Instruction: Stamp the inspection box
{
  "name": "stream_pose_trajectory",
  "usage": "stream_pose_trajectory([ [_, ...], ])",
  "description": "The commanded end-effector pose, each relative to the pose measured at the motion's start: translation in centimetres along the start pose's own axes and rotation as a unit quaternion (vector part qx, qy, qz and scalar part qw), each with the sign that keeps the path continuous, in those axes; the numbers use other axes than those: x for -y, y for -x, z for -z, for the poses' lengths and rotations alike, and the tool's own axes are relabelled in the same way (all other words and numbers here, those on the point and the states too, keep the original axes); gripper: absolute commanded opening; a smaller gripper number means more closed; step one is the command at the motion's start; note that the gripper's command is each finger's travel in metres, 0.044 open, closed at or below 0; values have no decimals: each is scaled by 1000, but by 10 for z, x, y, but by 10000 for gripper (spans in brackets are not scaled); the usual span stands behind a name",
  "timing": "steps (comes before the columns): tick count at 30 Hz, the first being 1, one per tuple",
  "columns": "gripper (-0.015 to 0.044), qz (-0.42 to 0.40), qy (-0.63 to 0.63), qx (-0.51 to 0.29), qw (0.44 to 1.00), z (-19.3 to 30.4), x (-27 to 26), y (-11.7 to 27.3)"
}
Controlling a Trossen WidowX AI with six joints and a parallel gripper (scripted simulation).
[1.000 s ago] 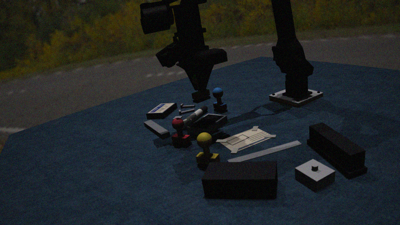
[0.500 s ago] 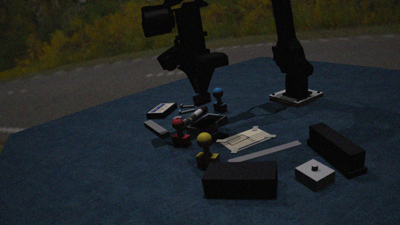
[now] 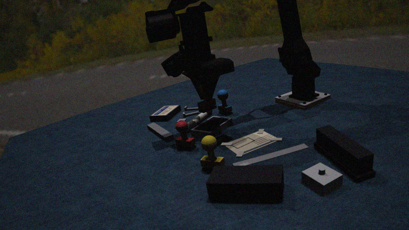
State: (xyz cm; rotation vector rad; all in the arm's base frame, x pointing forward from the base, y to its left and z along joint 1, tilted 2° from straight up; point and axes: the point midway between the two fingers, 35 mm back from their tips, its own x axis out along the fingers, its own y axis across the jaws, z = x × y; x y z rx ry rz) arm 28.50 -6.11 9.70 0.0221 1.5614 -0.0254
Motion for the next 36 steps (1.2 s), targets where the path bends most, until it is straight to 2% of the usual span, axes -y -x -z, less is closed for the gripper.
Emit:
stream_pose_trajectory([
  [1,0,-1,-2,-2,1000,1,0,-4],
  [36,0,0,-1,-2,1000,2,-1,-27],
])
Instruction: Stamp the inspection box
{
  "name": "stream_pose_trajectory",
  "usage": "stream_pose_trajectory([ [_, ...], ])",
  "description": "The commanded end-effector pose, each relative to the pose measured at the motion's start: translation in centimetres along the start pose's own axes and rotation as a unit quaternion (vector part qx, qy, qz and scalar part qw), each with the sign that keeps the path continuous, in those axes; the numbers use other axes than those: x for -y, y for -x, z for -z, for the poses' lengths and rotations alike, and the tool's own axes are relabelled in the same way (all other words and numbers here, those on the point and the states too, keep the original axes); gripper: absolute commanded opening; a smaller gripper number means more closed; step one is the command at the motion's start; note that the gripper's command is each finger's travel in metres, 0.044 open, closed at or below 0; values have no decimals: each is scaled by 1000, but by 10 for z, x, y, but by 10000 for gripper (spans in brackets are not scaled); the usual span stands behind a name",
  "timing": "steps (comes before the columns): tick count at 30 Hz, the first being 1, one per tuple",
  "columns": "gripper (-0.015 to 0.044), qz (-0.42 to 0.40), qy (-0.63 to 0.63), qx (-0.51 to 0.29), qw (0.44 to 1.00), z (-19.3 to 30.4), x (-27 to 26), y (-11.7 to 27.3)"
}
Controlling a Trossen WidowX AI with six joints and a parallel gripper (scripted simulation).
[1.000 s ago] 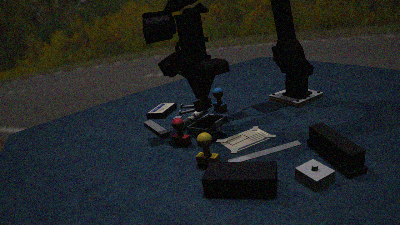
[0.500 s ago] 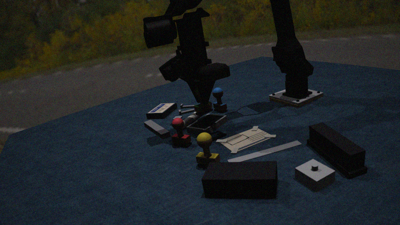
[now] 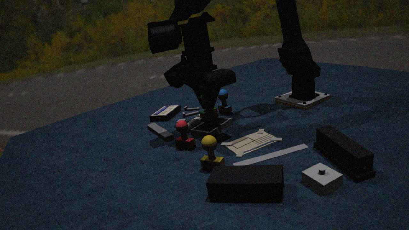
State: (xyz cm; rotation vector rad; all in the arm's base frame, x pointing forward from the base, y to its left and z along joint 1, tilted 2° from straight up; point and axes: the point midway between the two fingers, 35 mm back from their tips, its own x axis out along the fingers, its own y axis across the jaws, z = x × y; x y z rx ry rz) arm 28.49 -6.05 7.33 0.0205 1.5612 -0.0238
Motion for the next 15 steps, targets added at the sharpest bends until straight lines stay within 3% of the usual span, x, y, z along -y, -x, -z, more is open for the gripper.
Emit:
stream_pose_trajectory([
  [1,0,0,-2,-2,1000,1,0,-4],
  [15,0,0,-2,-2,1000,2,-1,-12],
])
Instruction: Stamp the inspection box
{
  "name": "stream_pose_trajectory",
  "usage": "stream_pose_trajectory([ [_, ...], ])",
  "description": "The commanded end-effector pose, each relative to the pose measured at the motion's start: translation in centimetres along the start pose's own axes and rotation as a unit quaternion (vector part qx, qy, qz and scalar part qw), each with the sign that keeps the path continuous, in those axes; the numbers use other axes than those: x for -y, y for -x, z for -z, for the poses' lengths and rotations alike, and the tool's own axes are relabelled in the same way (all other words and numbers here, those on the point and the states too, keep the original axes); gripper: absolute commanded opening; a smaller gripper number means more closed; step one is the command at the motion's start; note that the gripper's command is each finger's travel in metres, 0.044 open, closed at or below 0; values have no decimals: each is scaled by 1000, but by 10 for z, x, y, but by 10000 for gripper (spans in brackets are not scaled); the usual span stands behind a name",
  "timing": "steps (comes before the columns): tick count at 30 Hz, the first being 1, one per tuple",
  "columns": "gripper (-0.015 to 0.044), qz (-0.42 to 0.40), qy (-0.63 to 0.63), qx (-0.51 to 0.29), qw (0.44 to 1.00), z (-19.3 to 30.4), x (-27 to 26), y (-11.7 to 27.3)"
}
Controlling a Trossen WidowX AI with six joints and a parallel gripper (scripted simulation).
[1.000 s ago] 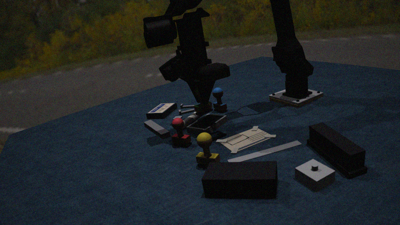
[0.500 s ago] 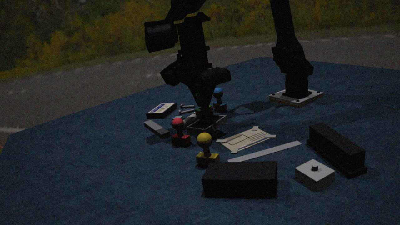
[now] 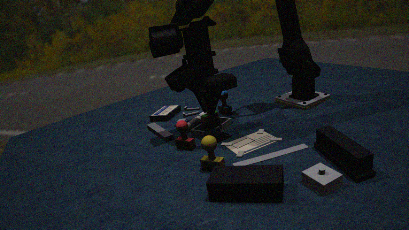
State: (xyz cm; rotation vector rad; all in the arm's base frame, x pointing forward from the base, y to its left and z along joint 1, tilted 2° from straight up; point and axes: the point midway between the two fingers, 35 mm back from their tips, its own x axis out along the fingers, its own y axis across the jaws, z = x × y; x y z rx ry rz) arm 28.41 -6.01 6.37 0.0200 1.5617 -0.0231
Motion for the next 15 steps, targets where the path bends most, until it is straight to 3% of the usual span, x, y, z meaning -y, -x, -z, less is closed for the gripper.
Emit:
stream_pose_trajectory([
  [1,0,0,-2,-2,1000,1,0,-3],
  [15,0,0,0,-2,1000,1,0,-5],
])
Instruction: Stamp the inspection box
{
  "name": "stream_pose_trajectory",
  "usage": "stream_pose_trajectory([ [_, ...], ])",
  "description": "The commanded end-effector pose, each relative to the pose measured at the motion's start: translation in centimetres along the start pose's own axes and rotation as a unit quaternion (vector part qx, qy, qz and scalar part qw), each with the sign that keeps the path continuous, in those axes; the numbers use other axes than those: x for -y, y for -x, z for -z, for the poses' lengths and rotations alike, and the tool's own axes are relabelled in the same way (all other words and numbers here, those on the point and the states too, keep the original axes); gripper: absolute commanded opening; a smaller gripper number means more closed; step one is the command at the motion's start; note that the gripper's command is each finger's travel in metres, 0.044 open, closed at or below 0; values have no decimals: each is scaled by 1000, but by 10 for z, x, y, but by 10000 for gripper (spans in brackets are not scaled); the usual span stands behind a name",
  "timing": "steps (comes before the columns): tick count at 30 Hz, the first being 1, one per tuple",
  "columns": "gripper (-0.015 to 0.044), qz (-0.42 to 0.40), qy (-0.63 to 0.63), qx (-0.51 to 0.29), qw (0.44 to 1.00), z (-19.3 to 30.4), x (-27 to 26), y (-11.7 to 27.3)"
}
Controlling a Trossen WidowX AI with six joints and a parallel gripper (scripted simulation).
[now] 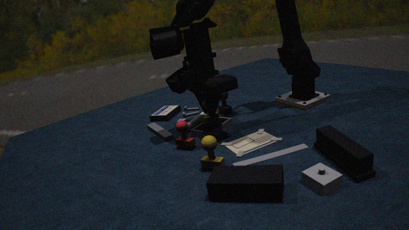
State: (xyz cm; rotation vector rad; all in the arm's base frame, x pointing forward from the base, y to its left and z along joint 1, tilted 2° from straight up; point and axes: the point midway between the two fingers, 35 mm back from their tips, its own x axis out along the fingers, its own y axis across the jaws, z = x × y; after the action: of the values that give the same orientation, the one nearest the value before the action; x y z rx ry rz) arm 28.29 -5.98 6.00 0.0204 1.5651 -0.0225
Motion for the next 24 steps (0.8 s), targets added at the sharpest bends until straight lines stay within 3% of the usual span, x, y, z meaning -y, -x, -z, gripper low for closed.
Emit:
stream_pose_trajectory([
  [1,0,0,0,0,1000,0,0,-1],
  [24,0,0,0,0,1000,0,0,-4],
])
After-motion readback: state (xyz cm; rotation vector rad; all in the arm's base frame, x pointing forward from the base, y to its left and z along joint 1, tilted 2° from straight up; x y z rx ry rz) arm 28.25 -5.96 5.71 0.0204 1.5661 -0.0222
